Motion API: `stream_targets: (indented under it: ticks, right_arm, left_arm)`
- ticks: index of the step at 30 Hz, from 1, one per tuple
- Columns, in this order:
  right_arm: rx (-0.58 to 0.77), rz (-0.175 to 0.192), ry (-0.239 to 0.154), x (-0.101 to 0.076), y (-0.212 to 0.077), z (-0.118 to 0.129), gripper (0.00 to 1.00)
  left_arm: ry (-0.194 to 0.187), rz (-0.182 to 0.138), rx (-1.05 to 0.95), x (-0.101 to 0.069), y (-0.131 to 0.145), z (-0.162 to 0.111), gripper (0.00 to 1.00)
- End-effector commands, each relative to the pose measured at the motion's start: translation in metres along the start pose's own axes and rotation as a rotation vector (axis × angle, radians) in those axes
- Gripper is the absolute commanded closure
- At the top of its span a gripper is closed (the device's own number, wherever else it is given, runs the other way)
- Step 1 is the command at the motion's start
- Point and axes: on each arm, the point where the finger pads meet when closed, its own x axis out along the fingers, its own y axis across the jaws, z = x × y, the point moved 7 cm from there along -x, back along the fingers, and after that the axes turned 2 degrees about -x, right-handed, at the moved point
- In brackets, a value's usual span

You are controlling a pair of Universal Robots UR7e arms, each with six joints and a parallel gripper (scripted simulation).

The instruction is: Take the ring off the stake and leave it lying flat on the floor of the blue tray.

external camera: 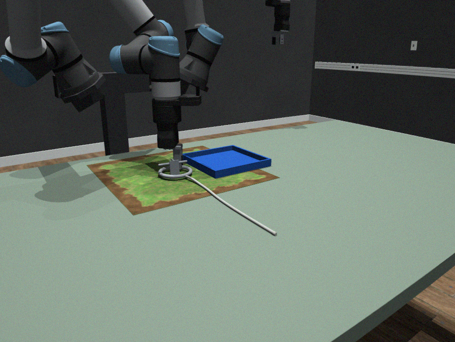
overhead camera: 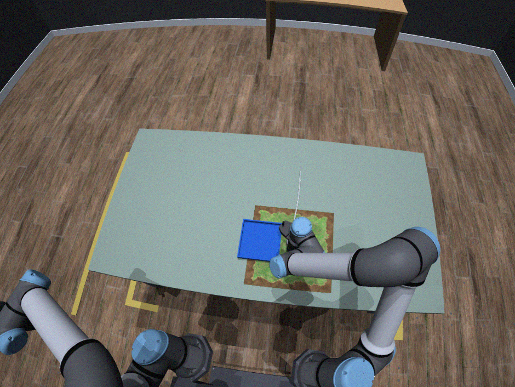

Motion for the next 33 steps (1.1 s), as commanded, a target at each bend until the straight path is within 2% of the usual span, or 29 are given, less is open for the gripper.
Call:
stream_targets:
  ticks: [1, 15, 20, 23, 28, 33]
  right_arm:
    - [-0.003, 0.003, 0.001, -0.009, -0.002, -0.001, 1.0]
    - [-0.003, 0.0, 0.005, -0.016, -0.001, 0.0, 1.0]
    - [0.0, -0.022, 0.045, -0.018, 0.001, 0.005, 1.0]
    - [0.0, -0.023, 0.048, -0.021, 0.001, 0.005, 1.0]
    - [0.0, -0.047, 0.093, -0.022, 0.003, 0.009, 1.0]
    - [0.0, -0.047, 0.093, -0.024, 0.003, 0.009, 1.0]
  left_arm:
    - [0.0, 0.001, -0.004, 0.0, 0.001, -0.001, 0.0]
    - [0.0, 0.001, -0.004, 0.0, 0.001, -0.001, 0.0]
    - [0.0, 0.001, -0.004, 0.0, 0.001, -0.001, 0.0]
    - [0.0, 0.001, -0.004, 0.0, 0.001, -0.001, 0.0]
    - [0.0, 0.001, -0.004, 0.0, 0.001, -0.001, 0.0]
    - [0.0, 0.001, -0.004, 0.0, 0.001, -0.001, 0.0]
